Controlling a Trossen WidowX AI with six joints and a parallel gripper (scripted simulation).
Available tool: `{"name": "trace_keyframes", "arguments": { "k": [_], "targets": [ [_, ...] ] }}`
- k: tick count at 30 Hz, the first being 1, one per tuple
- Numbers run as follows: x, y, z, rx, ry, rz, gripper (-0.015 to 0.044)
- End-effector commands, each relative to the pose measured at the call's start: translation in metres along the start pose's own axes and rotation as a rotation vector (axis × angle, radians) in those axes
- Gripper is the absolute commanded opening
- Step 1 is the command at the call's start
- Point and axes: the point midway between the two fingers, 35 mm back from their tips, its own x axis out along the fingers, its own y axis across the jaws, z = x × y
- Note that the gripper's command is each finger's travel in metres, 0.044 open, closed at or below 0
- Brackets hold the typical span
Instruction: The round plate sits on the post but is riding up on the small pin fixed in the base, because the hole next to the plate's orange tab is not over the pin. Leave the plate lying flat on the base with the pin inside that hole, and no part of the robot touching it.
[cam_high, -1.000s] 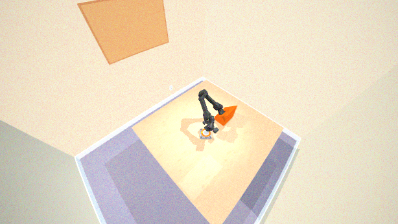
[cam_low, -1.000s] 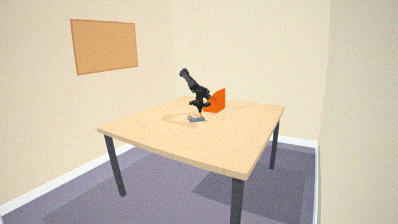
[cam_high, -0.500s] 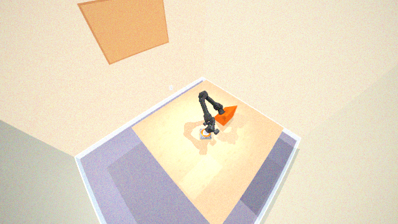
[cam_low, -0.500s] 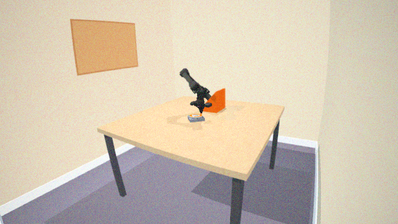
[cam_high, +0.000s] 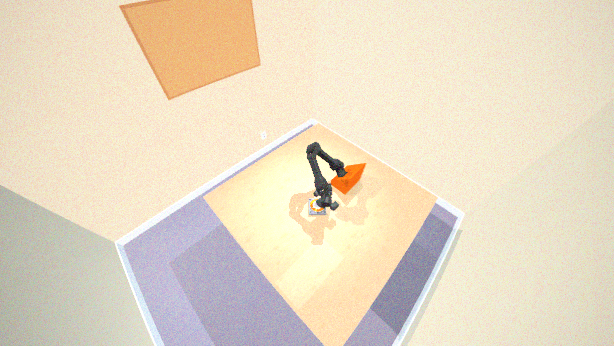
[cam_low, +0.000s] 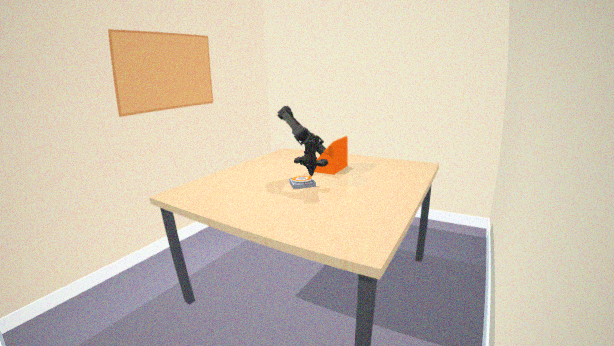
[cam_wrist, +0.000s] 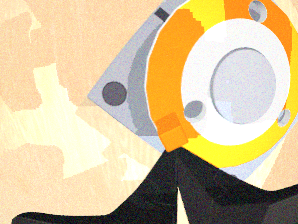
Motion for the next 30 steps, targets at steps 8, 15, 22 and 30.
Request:
{"name": "trace_keyframes", "arguments": {
  "k": [8,15,22,30],
  "targets": [
    [-0.002,0.007,0.013,0.007,-0.001,0.003,0.0],
    [-0.003,0.009,0.02,0.007,-0.001,0.003,0.0],
    [-0.003,0.01,0.027,0.008,-0.001,0.003,0.0],
    [-0.004,0.009,0.035,0.008,-0.002,0.003,0.0]
  ]
}}
